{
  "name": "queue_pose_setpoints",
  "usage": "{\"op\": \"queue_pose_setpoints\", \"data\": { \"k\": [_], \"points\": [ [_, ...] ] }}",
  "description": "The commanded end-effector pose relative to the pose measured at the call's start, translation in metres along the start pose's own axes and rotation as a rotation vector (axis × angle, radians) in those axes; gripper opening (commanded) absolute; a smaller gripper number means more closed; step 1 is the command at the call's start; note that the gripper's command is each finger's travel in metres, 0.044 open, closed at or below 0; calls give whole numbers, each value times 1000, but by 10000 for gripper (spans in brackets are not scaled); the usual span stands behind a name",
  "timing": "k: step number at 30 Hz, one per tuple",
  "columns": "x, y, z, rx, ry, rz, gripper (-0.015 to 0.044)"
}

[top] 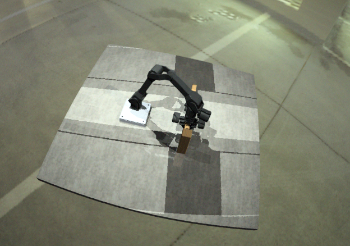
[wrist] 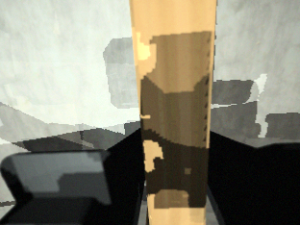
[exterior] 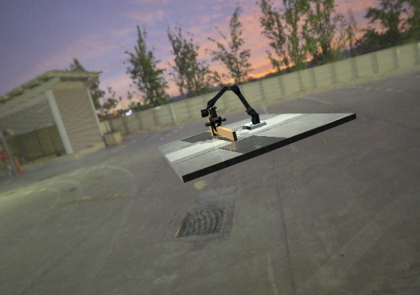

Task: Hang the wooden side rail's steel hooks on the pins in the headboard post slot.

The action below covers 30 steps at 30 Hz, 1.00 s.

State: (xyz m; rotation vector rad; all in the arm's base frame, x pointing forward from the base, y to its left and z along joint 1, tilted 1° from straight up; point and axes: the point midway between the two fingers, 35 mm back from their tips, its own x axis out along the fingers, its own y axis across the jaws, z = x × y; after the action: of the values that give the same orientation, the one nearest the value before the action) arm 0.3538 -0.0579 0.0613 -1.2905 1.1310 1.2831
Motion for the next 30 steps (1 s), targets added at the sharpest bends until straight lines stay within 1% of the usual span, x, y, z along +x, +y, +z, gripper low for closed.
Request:
{"op": "queue_pose_setpoints", "data": {
  "k": [1,30],
  "points": [
    [-3,-3,-2,-5,5,-10,0],
    [-3,-3,-5,-5,5,-10,0]
  ]
}}
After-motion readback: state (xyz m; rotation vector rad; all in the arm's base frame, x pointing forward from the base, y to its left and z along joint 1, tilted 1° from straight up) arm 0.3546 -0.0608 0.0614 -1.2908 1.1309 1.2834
